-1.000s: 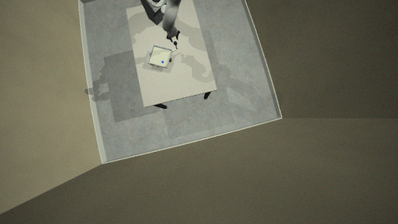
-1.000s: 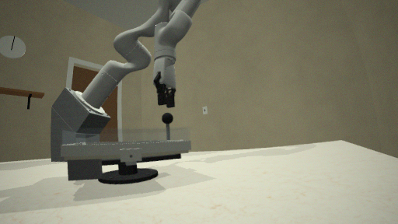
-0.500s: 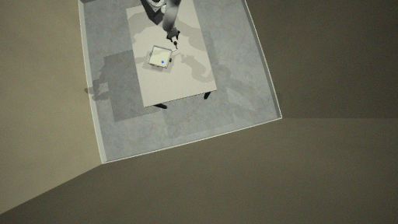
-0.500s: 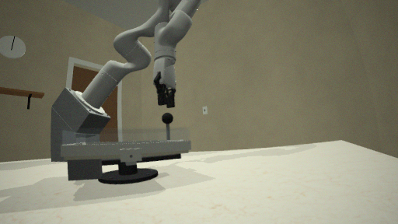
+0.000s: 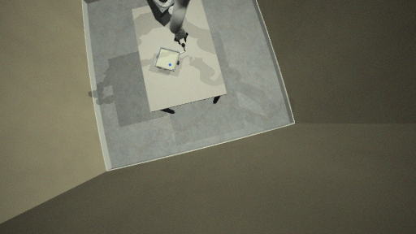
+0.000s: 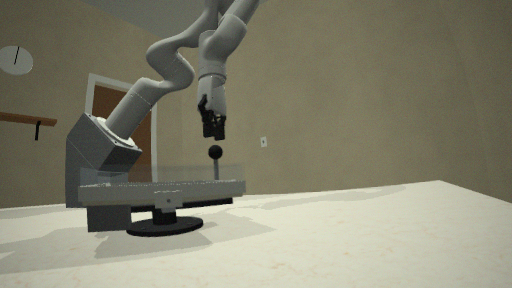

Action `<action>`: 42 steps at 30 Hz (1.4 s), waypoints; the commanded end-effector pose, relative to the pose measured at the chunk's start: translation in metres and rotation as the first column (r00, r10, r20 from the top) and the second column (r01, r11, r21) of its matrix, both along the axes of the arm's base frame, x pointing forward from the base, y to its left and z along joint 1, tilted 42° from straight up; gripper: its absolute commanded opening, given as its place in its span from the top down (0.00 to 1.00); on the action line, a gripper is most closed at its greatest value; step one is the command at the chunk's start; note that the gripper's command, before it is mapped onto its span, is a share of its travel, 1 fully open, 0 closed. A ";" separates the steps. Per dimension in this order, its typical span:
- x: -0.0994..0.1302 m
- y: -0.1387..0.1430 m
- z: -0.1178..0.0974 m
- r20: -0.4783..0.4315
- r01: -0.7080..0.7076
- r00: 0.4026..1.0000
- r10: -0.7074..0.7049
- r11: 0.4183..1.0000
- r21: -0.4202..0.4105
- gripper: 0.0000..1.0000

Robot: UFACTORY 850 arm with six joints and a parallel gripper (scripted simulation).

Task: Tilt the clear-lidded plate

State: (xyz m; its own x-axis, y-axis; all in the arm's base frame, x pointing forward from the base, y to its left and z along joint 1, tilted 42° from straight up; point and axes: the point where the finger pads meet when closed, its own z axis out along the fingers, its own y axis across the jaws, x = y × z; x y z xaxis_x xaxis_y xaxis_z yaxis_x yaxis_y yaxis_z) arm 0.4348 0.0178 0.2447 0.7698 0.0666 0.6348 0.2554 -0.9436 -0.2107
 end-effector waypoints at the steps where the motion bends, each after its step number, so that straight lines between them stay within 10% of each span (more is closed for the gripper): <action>1: 0.002 0.001 -0.002 0.001 0.000 1.000 0.000 1.000 0.000 0.39; 42: 0.013 0.007 -0.016 0.001 0.000 1.000 0.000 1.000 0.000 0.39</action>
State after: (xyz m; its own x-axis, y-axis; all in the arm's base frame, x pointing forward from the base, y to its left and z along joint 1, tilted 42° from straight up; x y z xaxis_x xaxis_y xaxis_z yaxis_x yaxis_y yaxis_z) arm 0.4477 0.0250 0.2282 0.7700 0.0667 0.6346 0.2554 -0.9436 -0.2108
